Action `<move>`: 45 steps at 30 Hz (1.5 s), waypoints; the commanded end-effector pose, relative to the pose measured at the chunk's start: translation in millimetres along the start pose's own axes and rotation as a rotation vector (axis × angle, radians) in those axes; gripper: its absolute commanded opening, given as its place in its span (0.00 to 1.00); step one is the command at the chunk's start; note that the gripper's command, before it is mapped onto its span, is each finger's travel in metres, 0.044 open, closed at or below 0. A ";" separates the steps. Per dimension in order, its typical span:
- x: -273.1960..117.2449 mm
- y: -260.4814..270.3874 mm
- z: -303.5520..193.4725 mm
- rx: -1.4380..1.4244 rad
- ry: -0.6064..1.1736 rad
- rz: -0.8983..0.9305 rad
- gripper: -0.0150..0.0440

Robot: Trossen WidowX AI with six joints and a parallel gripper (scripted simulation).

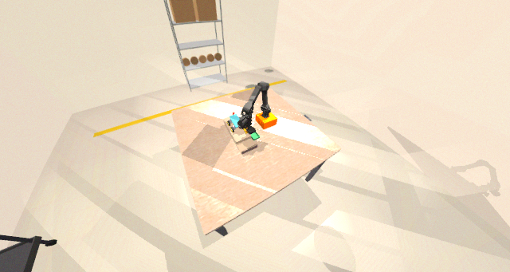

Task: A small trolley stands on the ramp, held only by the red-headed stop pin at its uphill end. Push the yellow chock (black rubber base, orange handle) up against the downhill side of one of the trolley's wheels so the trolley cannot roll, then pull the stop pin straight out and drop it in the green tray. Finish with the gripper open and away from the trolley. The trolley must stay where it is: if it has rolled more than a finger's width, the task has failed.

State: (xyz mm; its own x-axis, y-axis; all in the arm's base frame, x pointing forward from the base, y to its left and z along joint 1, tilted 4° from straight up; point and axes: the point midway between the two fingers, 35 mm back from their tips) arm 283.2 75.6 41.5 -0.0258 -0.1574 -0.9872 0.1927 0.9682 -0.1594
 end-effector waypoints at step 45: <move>-73.5 -90.0 45.8 -0.794 -0.050 -0.131 0.58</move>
State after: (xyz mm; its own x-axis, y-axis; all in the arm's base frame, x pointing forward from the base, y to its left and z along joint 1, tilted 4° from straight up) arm 312.6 5.0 124.7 0.0548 -0.2532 -0.9659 -0.4749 0.8443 -0.2483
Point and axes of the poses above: the point midway between the two fingers, 35 mm back from their tips, its own x axis out along the fingers, its own y axis across the jaws, z = x × y, and after that the axes turned 4 degrees about x, right-handed
